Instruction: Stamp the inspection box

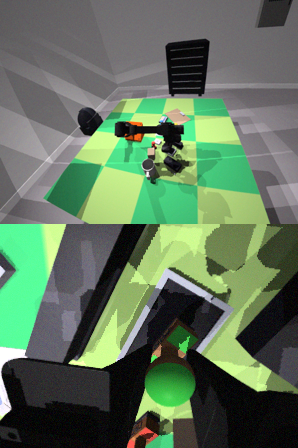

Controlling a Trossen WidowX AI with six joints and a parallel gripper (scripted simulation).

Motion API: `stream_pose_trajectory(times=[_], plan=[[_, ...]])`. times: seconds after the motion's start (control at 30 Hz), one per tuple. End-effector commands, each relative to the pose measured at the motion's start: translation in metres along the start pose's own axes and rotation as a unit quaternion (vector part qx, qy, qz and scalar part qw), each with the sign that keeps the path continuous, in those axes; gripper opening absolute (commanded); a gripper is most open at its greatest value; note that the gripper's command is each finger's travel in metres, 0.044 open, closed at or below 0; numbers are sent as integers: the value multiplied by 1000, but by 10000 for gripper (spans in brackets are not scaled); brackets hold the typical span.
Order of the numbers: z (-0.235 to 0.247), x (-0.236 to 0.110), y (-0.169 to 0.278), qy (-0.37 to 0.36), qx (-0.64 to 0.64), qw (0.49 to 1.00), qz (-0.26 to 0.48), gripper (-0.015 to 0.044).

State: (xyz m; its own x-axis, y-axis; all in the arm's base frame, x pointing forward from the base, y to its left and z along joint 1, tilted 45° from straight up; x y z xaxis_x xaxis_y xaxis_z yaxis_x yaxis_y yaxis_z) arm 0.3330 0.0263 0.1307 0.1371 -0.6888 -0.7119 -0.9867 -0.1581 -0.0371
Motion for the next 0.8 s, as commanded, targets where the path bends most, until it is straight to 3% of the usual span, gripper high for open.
stream_pose_trajectory(times=[0.0,0.77], plan=[[0,-4,-1,0,3,1000,-1,0],[1,-42,-2,-1,2,1000,-1,0]])
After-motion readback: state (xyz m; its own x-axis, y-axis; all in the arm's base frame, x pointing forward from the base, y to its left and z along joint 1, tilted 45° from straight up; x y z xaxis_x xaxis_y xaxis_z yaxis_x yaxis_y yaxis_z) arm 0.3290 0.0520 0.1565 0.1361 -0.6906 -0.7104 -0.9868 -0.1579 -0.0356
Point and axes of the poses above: the point midway between the two fingers, 35 mm back from their tips, its own x axis out along the fingers, its own z axis across the jaws, y = z × x, the point moved 8 cm from there along -x, back along the fingers, and after that the axes turned 1 degree about x, right-handed, at the moved point
